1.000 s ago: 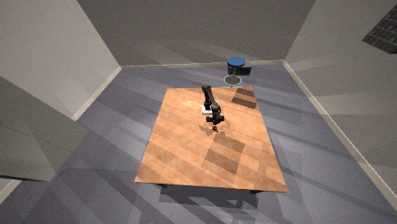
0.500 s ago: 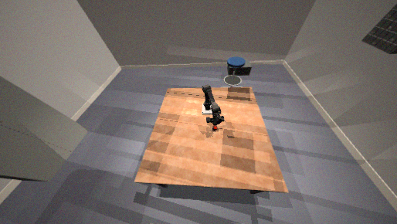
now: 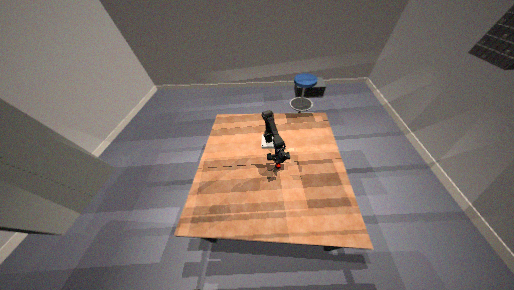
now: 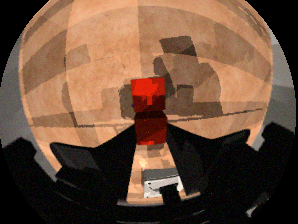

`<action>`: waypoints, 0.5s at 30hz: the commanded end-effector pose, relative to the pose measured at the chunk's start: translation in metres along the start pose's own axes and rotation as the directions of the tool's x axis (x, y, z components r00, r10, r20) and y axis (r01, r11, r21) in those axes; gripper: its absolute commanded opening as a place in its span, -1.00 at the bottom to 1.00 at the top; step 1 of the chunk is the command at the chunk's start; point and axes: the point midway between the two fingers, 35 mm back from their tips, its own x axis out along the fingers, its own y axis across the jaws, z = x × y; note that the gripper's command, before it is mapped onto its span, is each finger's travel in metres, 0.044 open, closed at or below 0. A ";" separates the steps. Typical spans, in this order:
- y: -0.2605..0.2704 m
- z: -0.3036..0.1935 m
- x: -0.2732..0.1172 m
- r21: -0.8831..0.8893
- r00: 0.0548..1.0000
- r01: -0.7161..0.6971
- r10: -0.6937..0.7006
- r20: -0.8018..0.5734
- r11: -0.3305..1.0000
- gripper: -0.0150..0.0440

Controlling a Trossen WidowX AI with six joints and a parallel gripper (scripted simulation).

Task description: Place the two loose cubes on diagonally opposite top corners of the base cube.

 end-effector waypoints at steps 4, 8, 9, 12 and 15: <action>0.000 0.000 0.005 0.010 1.000 -0.005 0.005 -0.001 1.000 -0.14; 0.000 0.000 0.005 0.010 1.000 -0.005 0.005 -0.001 1.000 -0.14; 0.000 0.000 0.005 0.010 1.000 -0.005 0.005 -0.001 1.000 -0.14; 0.000 0.000 0.007 0.010 1.000 -0.005 0.005 -0.001 1.000 -0.14; 0.000 0.000 0.007 0.010 1.000 -0.005 0.005 -0.001 1.000 -0.14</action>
